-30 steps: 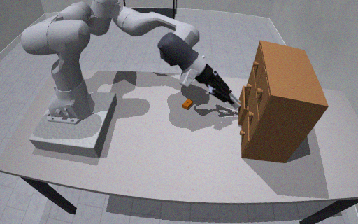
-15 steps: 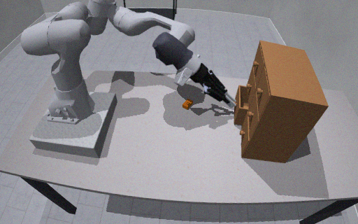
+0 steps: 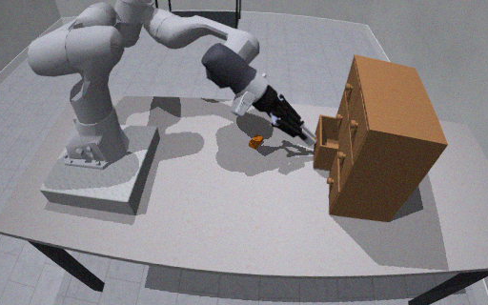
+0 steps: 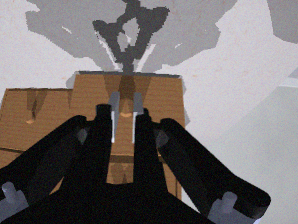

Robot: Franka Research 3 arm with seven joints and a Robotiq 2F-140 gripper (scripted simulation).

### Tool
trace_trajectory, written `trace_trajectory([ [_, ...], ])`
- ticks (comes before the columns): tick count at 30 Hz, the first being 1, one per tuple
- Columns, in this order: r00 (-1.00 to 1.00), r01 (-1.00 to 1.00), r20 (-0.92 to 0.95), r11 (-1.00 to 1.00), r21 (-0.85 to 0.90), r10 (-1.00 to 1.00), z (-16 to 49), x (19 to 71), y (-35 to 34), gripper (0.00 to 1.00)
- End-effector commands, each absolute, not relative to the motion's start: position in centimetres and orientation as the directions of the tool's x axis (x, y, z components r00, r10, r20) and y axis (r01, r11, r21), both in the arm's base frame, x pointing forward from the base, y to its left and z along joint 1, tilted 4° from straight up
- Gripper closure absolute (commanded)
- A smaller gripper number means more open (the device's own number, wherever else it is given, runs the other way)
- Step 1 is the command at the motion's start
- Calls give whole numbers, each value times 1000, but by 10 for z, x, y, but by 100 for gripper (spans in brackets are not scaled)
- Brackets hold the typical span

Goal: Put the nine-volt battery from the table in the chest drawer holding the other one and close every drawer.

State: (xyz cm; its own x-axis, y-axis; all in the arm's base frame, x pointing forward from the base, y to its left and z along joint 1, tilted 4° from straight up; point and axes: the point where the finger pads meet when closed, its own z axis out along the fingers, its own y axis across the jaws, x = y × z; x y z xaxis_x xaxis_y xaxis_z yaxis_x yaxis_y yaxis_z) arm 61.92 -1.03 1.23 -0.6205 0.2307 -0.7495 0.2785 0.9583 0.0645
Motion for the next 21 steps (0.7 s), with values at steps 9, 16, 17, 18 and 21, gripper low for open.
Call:
trace_trajectory([
  [9,-618,281,-752,958,65,232,13,610,-8,92],
  [16,-618,281,-752,958,65,232,13,607,-8,92],
  [17,-618,281,-752,958,65,232,13,607,-8,92],
  [18,-618,281,-752,958,65,232,13,607,-8,92],
  [21,-618,281,-752,958,65,232,13,606,-7,92],
])
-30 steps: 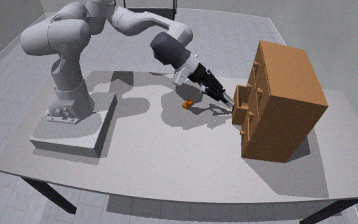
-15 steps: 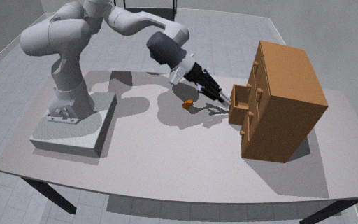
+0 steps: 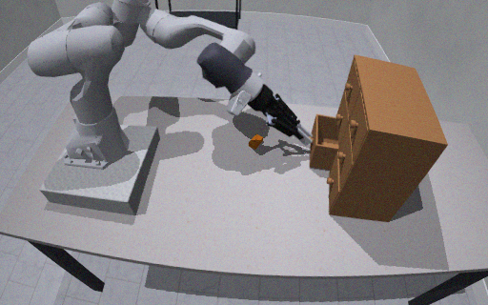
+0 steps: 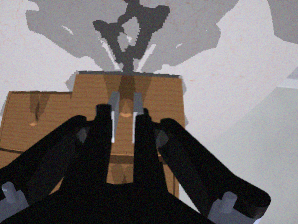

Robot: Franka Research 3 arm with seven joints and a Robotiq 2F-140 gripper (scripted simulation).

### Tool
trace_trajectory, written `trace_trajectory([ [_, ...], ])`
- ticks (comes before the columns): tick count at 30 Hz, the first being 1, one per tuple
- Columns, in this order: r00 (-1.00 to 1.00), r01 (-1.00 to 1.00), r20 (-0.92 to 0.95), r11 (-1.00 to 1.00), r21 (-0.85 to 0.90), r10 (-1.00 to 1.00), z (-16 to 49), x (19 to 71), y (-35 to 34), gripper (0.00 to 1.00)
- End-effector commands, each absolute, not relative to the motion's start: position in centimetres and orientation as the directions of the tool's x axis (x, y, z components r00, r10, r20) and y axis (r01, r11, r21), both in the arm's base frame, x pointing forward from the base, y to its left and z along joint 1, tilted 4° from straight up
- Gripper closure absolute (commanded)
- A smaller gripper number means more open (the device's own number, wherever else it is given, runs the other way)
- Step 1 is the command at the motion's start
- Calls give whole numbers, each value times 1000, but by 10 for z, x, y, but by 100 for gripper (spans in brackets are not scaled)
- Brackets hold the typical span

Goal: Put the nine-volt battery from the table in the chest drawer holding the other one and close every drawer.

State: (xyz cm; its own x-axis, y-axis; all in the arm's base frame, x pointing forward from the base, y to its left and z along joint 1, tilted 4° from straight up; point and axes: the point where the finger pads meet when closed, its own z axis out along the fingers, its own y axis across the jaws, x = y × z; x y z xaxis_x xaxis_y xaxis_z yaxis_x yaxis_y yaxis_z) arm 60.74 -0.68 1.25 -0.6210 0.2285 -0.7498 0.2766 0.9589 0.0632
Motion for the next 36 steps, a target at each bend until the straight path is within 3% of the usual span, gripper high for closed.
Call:
trace_trajectory([
  [1,-618,281,-752,958,65,232,13,606,-7,92],
  [18,-618,281,-752,958,65,232,13,606,-7,92],
  [25,-618,281,-752,958,65,232,13,606,-7,82],
  [36,-618,281,-752,958,65,232,13,605,-7,80],
])
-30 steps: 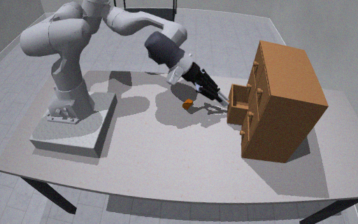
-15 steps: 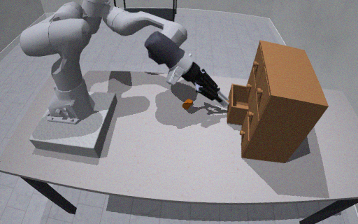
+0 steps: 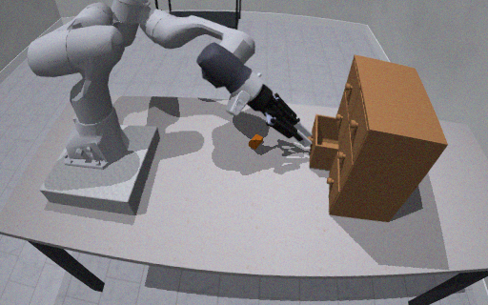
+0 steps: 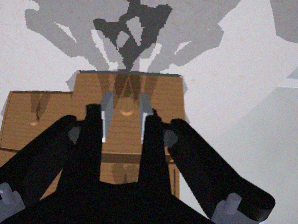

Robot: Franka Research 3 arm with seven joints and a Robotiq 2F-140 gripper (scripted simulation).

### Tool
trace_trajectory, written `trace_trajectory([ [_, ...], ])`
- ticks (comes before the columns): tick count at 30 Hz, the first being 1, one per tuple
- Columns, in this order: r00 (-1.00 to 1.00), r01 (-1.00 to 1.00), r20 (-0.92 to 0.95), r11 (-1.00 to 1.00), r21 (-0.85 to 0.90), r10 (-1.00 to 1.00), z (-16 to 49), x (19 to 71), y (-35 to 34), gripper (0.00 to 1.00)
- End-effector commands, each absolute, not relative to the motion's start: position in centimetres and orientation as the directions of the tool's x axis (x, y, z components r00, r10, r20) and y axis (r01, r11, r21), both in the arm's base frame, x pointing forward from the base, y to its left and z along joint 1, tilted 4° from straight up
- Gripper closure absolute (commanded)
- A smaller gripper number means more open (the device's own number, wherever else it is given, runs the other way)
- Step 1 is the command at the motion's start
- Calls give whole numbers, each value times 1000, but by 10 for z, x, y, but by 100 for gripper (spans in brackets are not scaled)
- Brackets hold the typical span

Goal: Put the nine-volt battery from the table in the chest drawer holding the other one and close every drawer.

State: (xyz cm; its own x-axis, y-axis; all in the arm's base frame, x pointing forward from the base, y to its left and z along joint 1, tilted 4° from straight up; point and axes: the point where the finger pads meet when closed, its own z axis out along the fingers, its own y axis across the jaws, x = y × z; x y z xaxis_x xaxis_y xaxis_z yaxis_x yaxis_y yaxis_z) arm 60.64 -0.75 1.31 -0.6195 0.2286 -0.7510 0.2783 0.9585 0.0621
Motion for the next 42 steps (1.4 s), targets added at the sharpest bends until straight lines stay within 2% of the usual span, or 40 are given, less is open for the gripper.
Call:
trace_trajectory([
  [1,-618,281,-752,958,65,232,13,604,-7,80],
  [14,-618,281,-752,958,65,232,14,562,6,80],
  [20,-618,281,-752,958,65,232,15,557,7,80],
  [26,-618,281,-752,958,65,232,35,547,9,80],
  [34,-618,281,-752,958,65,232,98,513,14,80],
  [42,-618,281,-751,958,65,232,104,510,15,80],
])
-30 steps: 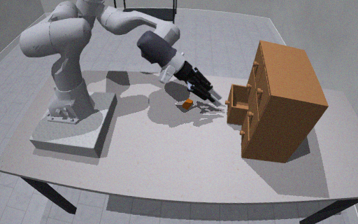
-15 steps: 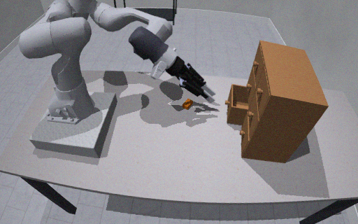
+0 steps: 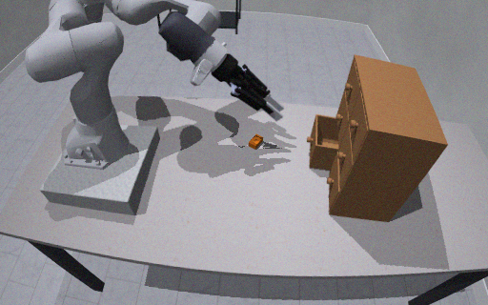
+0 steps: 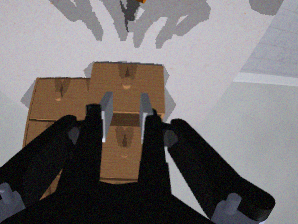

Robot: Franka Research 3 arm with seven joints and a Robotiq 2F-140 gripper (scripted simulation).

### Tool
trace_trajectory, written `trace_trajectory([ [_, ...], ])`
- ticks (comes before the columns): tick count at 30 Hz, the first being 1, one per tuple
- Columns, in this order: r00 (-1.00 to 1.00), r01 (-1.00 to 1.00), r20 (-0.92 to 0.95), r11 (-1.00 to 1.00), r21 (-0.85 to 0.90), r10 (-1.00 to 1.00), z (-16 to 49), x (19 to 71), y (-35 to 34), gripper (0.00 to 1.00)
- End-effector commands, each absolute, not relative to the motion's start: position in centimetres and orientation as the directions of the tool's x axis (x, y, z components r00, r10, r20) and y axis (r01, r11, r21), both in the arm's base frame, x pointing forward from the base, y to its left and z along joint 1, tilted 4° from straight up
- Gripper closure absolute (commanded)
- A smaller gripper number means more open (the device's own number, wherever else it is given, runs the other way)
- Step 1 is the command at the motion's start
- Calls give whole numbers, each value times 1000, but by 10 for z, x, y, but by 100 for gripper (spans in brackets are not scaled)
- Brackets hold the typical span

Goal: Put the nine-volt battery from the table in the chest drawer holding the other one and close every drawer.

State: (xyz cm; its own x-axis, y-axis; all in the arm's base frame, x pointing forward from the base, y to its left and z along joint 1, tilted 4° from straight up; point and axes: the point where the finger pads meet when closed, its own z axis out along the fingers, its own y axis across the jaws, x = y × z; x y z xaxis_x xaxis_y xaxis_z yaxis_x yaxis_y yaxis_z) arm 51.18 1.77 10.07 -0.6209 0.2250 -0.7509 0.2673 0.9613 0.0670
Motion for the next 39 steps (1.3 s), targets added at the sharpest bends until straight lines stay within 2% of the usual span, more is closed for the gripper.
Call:
trace_trajectory([
  [1,-618,281,-751,958,65,232,104,510,15,80],
  [26,-784,278,-560,958,67,267,135,482,21,80],
  [33,-877,280,-389,958,65,283,156,460,26,80],
  [35,-877,280,-389,958,65,283,156,460,26,80],
  [39,-925,280,-250,958,65,288,174,443,30,80],
])
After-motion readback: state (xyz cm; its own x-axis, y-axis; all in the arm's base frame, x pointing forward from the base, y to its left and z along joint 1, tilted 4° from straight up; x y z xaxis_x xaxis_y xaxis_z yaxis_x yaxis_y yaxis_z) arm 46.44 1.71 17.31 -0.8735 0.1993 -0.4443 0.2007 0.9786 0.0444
